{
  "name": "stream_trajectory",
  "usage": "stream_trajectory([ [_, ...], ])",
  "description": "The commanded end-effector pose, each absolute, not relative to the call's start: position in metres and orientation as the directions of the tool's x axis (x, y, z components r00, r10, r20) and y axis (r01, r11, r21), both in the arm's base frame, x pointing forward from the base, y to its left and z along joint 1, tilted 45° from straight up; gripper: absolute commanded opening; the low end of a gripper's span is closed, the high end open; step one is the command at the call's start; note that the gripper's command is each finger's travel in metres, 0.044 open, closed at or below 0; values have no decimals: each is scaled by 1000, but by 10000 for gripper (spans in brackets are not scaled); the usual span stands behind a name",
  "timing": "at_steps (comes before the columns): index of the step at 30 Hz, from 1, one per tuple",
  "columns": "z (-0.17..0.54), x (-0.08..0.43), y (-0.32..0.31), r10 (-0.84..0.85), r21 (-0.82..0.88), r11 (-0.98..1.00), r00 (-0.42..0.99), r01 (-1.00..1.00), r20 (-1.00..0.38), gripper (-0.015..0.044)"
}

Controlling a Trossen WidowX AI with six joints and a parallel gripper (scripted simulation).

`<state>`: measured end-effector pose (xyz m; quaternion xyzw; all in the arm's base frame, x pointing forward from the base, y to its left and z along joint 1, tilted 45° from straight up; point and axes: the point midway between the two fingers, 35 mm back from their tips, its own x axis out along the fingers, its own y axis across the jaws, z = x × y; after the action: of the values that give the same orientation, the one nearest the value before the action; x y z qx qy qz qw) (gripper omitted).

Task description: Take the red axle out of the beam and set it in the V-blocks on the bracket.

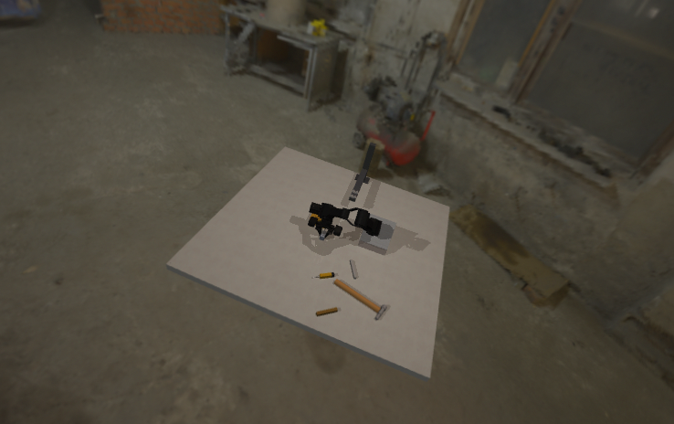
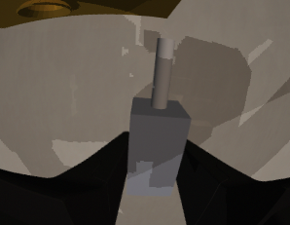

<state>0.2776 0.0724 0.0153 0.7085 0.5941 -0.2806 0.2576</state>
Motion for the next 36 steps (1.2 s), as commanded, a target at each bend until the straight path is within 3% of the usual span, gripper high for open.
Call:
stream_trajectory([
  [1,15,278,73,699,29,-165,138,986,-701,52],
  [3,16,278,72,699,29,-165,138,986,-702,0],
  [20,69,267,12,696,29,-165,137,986,-705,0],
  [36,73,291,10,696,43,-153,138,987,-705,0],
])
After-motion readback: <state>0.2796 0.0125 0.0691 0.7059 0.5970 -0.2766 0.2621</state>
